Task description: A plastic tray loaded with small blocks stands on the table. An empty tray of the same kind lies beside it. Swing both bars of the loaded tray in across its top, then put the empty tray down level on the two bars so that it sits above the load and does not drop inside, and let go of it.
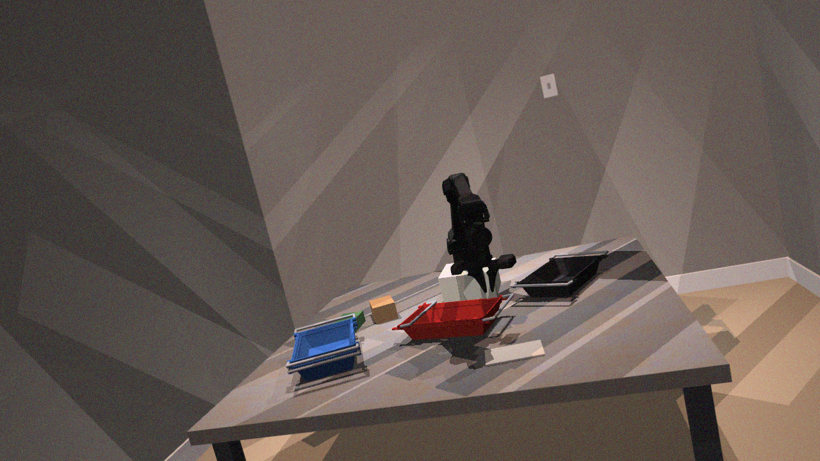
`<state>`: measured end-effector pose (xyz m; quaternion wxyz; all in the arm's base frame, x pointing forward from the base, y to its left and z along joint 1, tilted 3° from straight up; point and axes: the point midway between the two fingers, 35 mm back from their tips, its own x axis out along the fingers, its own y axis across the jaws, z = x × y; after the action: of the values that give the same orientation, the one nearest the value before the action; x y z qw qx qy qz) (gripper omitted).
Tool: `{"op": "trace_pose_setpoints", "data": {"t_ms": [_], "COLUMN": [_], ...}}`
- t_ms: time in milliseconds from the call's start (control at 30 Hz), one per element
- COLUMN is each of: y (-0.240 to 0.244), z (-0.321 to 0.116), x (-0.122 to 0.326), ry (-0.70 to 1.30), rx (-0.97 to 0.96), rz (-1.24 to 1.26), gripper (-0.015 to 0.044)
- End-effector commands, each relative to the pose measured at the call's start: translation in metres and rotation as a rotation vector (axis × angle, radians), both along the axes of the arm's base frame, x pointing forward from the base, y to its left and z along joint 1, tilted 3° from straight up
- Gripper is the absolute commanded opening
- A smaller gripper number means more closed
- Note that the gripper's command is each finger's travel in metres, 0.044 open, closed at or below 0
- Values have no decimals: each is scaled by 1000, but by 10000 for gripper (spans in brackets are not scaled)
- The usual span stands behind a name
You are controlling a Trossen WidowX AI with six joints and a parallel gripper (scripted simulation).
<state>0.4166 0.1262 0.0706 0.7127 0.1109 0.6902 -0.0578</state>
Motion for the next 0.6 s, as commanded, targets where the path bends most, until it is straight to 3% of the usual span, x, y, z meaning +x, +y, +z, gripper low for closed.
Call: {"op": "trace_pose_setpoints", "data": {"t_ms": [0,300,567], "y": [35,35,38], "z": [-11,-17,-62], "x": [0,0,3], "ry": [-13,-13,-12], "rx": [-3,-3,-3], "rz": [-8,-8,-8], "gripper": [84,84,84]}}
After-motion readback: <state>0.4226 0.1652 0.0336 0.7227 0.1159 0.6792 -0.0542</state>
